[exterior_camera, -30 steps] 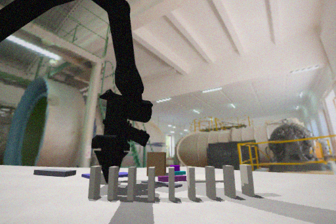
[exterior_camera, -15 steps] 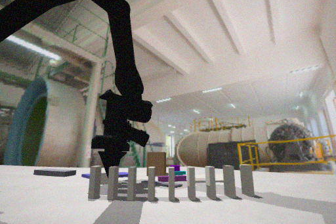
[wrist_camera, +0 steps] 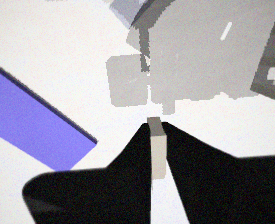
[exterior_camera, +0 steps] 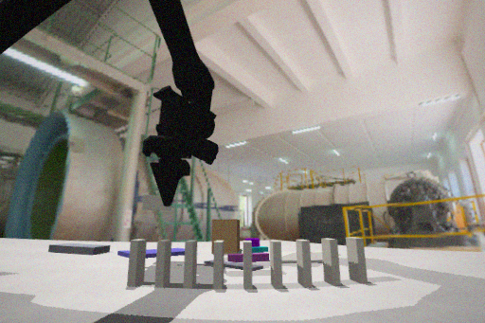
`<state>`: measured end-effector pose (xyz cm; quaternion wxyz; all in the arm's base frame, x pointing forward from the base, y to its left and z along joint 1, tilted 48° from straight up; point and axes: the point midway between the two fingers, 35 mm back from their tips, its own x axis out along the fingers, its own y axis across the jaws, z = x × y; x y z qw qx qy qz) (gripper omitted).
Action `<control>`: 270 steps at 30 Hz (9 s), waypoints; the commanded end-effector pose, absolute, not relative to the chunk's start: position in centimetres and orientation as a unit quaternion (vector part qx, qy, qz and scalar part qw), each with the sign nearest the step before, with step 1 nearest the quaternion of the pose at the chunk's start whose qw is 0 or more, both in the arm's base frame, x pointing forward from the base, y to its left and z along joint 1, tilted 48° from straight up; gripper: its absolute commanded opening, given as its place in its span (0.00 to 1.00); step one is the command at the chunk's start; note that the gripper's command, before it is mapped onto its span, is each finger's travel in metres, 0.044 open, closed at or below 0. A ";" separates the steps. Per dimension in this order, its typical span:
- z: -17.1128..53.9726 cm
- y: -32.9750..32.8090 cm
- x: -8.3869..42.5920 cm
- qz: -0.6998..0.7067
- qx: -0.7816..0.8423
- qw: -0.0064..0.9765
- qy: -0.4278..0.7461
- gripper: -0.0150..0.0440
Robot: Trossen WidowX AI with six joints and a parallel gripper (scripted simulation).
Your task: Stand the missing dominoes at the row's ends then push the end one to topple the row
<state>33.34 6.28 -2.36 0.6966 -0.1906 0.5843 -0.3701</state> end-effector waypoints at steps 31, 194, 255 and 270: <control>-4.7 10.3 33.7 -0.063 -0.454 0.560 0.691 0.30; -9.7 1.3 31.8 0.278 -0.400 0.859 0.161 0.96; -4.4 9.1 34.0 -0.534 0.041 0.721 0.440 1.00; -7.1 6.3 34.3 -0.534 0.041 0.721 0.440 1.00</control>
